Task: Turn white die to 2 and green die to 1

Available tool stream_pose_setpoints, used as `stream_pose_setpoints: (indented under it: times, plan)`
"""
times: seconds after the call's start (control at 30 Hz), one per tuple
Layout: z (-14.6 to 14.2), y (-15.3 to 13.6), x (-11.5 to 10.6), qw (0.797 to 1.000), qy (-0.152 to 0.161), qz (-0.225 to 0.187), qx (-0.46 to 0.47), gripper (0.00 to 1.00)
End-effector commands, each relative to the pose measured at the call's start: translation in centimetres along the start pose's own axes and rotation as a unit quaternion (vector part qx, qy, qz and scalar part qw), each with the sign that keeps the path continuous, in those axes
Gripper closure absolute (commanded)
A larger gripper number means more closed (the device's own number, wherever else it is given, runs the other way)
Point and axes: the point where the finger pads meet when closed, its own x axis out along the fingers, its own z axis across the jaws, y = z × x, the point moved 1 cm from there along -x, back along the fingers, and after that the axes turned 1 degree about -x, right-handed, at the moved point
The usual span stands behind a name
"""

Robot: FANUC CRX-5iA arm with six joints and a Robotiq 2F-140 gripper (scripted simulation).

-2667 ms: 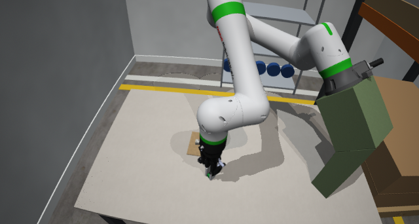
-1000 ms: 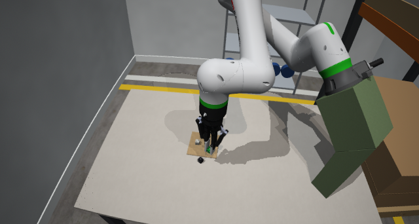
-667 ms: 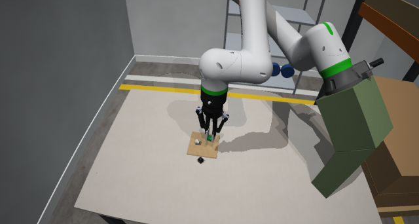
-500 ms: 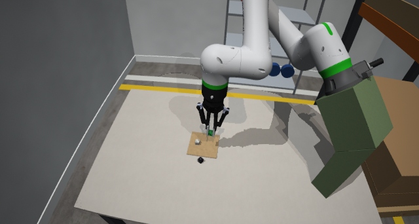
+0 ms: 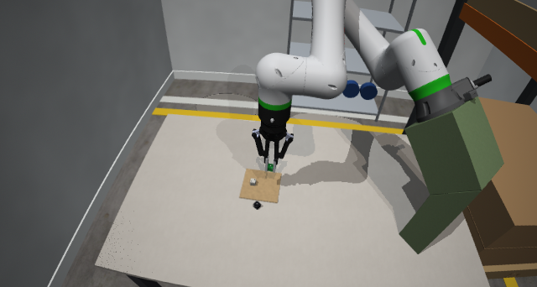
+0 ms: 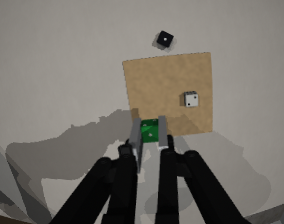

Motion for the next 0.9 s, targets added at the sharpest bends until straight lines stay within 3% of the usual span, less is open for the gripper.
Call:
stream_pose_setpoints:
  times: [0.0,0.23,0.87]
  plan:
    - [0.0,0.0,0.2,1.0,0.0,0.0,0.0,0.91]
    - [0.0,0.0,1.4,1.0,0.001,0.0,0.0,0.91]
    - [0.1,-0.1,8.6,1.0,0.001,0.0,0.0,0.91]
